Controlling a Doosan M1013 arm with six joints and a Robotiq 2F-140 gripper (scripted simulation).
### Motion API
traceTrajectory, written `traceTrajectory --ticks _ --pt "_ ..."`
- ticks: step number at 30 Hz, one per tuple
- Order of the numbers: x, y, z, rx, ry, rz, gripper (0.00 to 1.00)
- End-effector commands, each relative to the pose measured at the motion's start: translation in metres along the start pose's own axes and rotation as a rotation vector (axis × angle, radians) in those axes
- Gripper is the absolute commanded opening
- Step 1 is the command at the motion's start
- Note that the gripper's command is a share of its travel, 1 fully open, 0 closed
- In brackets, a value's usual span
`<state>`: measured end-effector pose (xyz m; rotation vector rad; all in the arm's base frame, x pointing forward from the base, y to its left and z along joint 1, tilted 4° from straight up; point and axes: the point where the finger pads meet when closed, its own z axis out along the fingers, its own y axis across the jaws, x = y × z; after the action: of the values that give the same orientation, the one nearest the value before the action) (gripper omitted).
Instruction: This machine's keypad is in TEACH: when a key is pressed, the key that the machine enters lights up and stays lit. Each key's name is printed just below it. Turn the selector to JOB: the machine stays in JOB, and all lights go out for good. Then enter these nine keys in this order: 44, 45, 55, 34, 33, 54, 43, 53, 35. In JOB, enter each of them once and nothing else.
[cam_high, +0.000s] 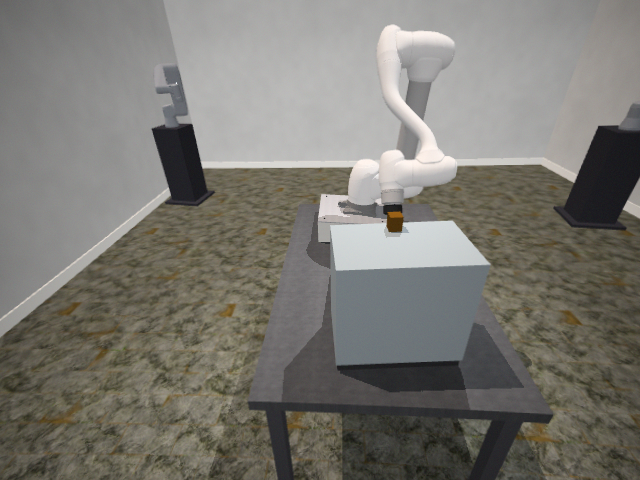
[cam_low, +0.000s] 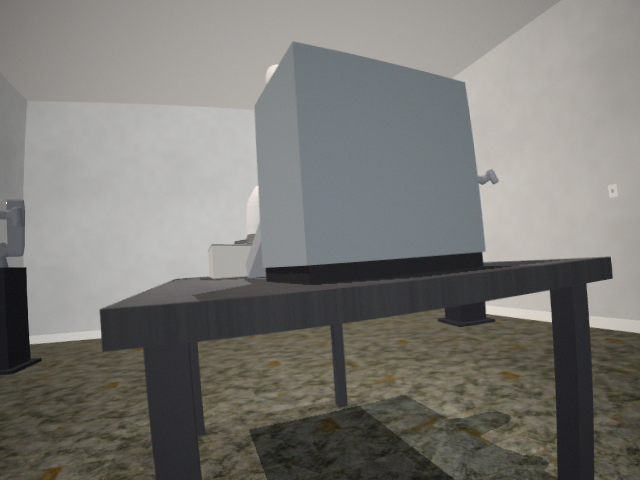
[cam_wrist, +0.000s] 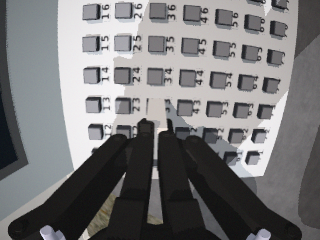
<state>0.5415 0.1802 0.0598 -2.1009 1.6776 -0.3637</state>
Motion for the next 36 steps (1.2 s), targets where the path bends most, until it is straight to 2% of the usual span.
traceTrajectory --ticks 1,36 --pt "-0.001 -0.002 0.002 0.003 -0.001 0.004 0.0" --pt "-0.001 -0.002 0.015 0.003 -0.001 0.004 0.0"
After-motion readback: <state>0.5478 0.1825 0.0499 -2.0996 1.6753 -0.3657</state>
